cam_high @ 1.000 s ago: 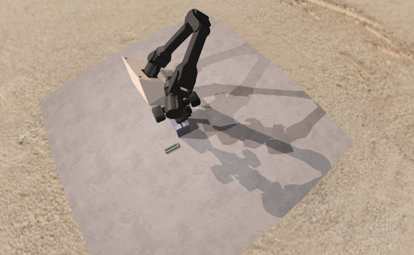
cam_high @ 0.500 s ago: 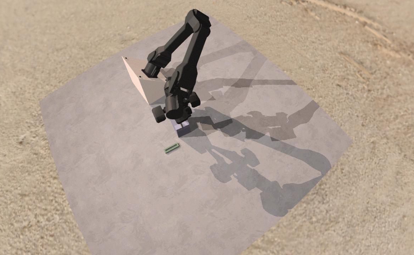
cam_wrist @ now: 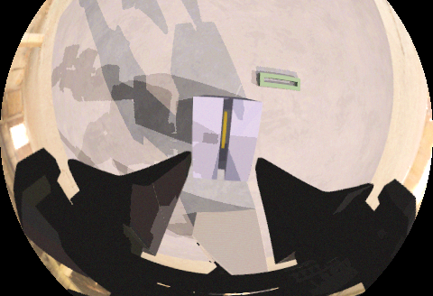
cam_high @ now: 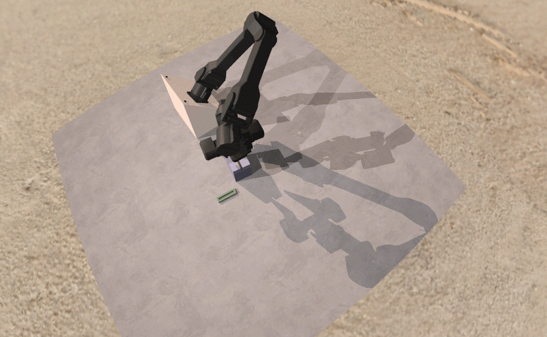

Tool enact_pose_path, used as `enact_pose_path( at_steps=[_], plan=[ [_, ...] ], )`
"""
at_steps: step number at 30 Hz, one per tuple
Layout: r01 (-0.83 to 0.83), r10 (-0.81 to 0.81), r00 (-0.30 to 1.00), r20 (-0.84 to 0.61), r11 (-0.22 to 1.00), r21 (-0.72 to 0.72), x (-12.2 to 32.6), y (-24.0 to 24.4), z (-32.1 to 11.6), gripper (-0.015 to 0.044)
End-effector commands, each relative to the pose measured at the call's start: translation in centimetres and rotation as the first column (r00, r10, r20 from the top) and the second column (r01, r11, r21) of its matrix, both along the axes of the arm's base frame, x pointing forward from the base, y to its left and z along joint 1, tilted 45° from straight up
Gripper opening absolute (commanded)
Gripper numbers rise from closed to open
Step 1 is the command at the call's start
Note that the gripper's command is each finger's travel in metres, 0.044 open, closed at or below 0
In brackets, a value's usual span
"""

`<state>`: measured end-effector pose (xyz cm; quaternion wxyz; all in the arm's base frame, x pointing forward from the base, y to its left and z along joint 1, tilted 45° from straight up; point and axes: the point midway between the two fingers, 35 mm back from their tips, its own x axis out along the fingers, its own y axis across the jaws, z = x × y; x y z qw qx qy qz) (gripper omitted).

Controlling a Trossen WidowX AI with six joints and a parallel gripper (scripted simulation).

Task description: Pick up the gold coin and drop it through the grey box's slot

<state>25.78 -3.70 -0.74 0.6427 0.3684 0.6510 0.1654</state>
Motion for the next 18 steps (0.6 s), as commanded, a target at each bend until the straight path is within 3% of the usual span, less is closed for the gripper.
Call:
enact_pose_path(
  at_steps=[1, 5, 18],
  plan=[
    [-0.002, 0.002, 1.000, 0.013, 1.000, -0.011, 0.2, -0.8, 0.7, 0.0344],
    [0.002, -0.001, 1.000, 0.007, 1.000, -0.005, -0.3, -2.6, 2.6, 0.0440],
    [0.003, -0.003, 1.000, 0.004, 1.000, -0.001, -0.7, -3.4, 3.6, 0.0440]
  ],
)
